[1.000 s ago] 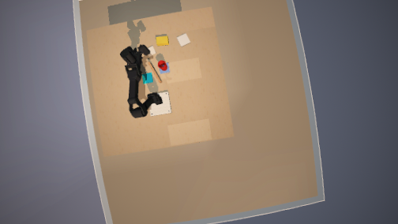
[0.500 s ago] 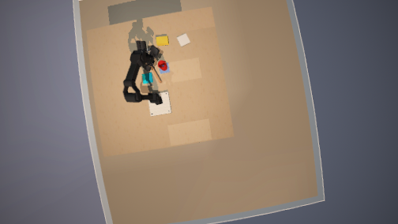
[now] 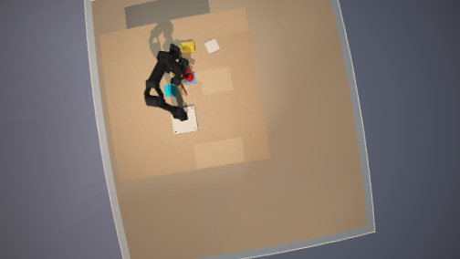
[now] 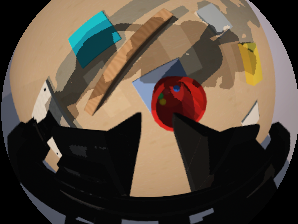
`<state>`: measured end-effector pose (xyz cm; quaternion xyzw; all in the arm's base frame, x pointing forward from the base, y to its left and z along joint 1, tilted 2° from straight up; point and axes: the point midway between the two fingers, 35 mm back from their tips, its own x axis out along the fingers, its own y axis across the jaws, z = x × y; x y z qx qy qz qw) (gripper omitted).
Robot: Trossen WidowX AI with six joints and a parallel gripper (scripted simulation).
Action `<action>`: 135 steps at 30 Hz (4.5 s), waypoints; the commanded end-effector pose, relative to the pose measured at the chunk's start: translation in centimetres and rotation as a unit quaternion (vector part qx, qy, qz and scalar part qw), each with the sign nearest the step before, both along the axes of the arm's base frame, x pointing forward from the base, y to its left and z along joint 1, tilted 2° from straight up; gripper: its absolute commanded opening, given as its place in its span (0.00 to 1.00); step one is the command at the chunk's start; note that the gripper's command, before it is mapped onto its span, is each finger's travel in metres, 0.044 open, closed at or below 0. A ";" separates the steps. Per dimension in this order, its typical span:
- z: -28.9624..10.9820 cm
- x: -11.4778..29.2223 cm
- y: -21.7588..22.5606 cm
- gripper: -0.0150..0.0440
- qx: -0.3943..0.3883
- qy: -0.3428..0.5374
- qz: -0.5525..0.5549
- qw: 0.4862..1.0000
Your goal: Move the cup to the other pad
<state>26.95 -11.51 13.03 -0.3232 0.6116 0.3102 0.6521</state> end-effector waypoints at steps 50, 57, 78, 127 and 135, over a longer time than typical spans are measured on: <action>-6.1 0.3 0.1 0.36 0.002 0.005 0.007 1.000; -6.1 0.3 0.1 0.28 0.002 0.005 0.007 1.000; -1.9 0.2 -0.1 0.25 0.003 0.004 0.007 1.000; 0.5 -1.1 2.8 0.25 0.005 0.004 0.007 1.000; 0.5 -1.5 4.6 0.25 0.006 0.004 0.007 1.000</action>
